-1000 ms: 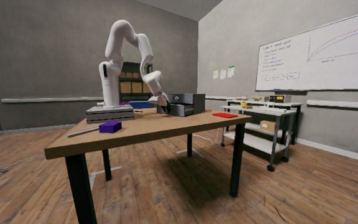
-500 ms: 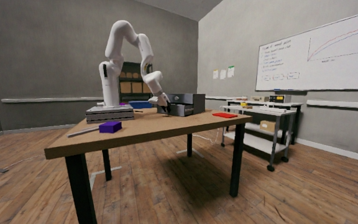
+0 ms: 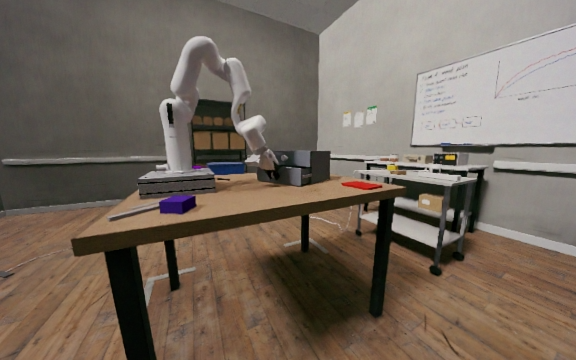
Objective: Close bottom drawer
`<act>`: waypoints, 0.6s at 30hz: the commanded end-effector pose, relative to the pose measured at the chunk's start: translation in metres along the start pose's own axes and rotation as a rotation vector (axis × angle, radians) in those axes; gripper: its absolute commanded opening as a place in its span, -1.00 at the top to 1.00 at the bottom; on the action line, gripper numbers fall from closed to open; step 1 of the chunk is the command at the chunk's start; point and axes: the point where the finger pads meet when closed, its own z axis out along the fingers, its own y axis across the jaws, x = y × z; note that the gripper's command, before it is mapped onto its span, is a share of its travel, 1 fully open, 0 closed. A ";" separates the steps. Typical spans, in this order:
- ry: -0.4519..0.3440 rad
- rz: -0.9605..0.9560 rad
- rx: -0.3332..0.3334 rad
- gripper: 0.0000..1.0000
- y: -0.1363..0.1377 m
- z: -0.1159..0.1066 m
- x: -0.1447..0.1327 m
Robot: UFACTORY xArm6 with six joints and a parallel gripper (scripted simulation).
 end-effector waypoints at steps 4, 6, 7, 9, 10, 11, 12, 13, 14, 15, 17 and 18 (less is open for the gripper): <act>-0.004 -0.003 0.000 1.00 -0.001 0.016 -0.025; -0.004 -0.003 0.000 1.00 -0.001 0.020 -0.031; -0.004 -0.003 0.000 1.00 -0.001 0.022 -0.034; -0.004 -0.003 0.000 1.00 -0.001 0.026 -0.040; -0.004 -0.003 0.000 1.00 -0.001 0.028 -0.043; -0.004 -0.003 0.000 1.00 -0.001 0.028 -0.043; -0.004 -0.003 0.000 1.00 -0.001 0.028 -0.043; -0.004 -0.003 0.000 1.00 -0.001 0.030 -0.045; -0.004 -0.003 0.000 1.00 -0.001 0.032 -0.048; -0.004 -0.003 0.000 1.00 -0.001 0.033 -0.050; -0.004 -0.003 0.000 1.00 -0.001 0.036 -0.054; -0.004 -0.003 0.000 1.00 -0.001 0.037 -0.056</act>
